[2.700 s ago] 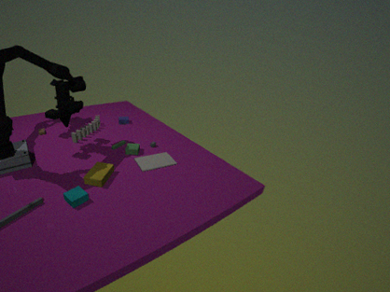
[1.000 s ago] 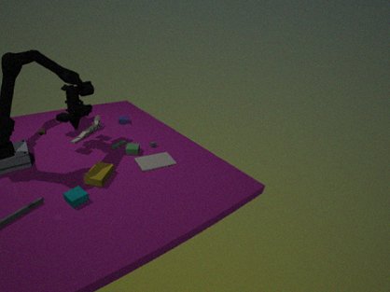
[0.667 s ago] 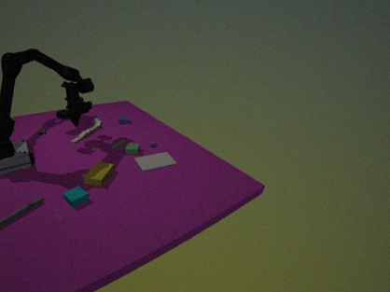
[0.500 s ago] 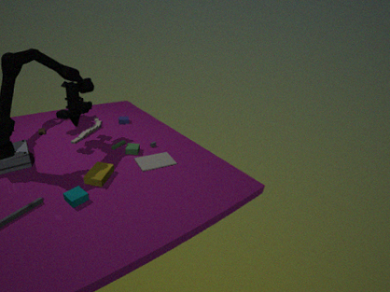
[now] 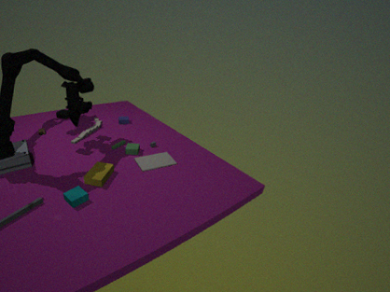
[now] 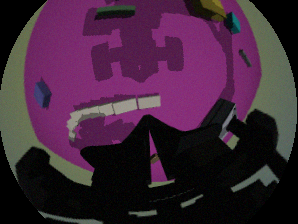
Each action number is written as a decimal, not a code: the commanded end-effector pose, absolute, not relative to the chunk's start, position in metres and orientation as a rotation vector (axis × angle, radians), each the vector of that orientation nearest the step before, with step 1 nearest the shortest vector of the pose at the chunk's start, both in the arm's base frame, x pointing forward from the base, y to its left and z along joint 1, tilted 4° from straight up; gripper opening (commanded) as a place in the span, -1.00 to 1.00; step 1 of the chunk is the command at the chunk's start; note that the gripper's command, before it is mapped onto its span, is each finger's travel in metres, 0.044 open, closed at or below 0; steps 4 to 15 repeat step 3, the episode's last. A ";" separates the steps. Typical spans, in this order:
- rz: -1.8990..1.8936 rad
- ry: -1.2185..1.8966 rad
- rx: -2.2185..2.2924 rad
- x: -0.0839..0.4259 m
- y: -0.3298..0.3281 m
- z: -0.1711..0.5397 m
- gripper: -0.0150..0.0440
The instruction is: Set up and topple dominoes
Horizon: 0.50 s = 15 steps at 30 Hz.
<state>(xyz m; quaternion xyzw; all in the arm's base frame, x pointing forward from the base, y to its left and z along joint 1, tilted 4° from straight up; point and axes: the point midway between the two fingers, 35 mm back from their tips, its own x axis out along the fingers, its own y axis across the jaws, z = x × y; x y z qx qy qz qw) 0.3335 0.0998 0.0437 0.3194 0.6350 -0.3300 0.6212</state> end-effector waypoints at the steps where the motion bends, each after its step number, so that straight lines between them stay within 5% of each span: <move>1: -0.759 1.462 0.736 0.333 0.100 0.044 -0.49; 15: -0.759 1.462 0.736 0.333 0.100 0.044 -0.49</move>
